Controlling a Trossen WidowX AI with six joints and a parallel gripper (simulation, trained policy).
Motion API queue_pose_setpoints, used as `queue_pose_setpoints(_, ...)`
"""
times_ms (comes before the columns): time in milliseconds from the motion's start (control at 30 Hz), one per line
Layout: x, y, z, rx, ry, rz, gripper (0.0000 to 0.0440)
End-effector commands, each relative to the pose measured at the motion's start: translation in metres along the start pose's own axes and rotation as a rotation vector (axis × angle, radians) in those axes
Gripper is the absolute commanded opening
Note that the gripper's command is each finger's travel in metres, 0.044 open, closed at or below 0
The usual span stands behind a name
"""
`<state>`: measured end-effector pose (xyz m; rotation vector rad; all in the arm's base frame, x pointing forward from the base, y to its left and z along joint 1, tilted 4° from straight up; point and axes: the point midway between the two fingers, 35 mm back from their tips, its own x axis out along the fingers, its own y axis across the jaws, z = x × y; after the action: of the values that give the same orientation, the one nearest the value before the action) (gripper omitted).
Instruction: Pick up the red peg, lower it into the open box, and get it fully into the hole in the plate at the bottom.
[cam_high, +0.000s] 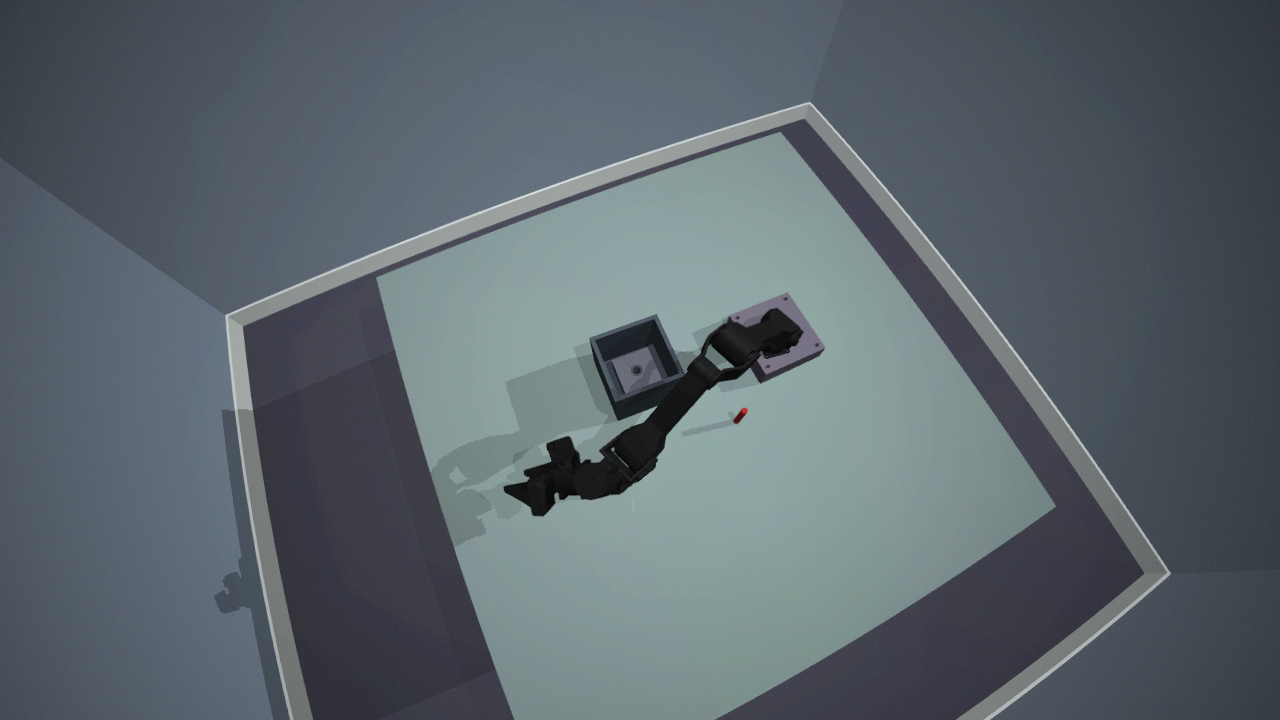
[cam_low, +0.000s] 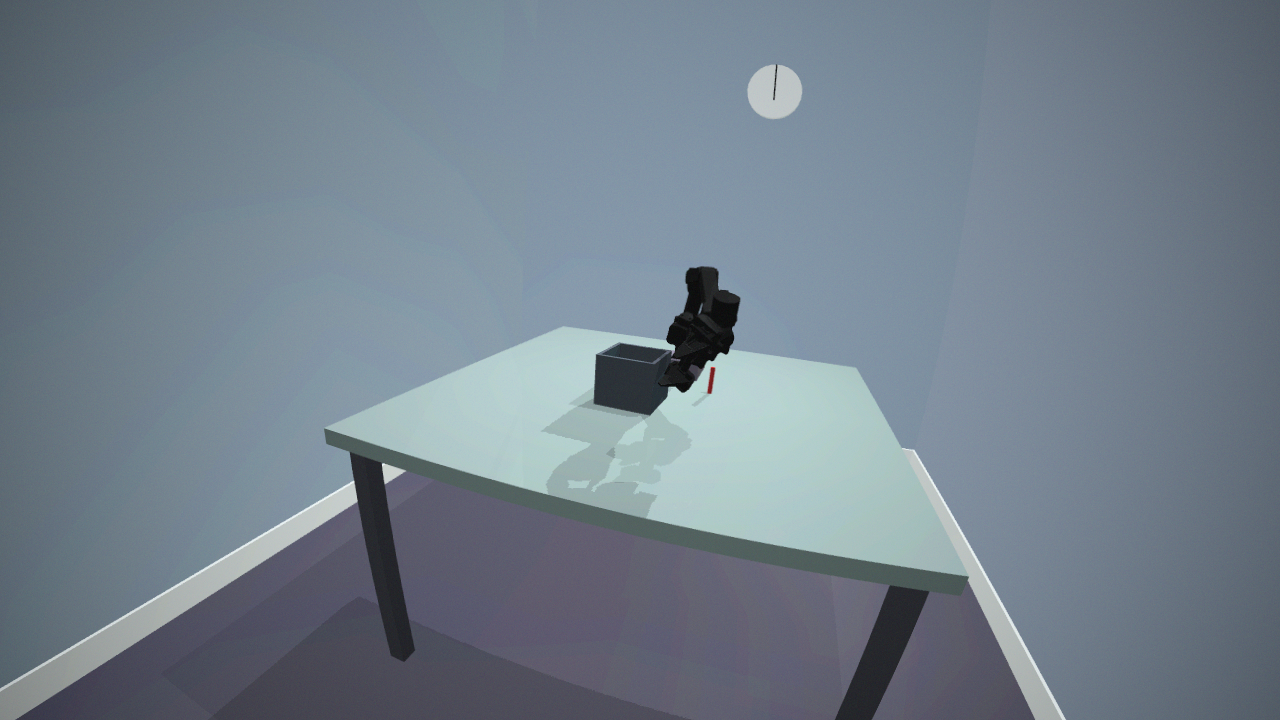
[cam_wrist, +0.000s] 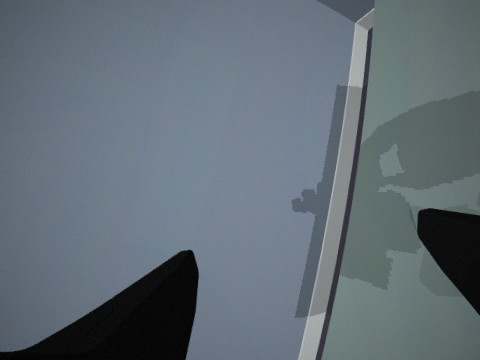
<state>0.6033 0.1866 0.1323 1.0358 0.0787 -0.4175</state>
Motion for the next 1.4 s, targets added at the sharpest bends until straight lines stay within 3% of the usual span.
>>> queue_pose_setpoints(0,0.0,-0.003,-0.003,-0.02,0.026,-0.01,0.0419)
queue_pose_setpoints(67,-0.002,-0.01,-0.011,-0.053,0.082,-0.036,0.044)
queue_pose_setpoints(233,-0.021,-0.024,-0.031,-0.081,0.231,-0.1,0.044)
queue_pose_setpoints(567,-0.093,-0.034,-0.048,-0.029,0.483,-0.25,0.0426)
queue_pose_setpoints(1367,-0.264,-0.09,0.026,0.031,0.779,-0.643,0.0415)
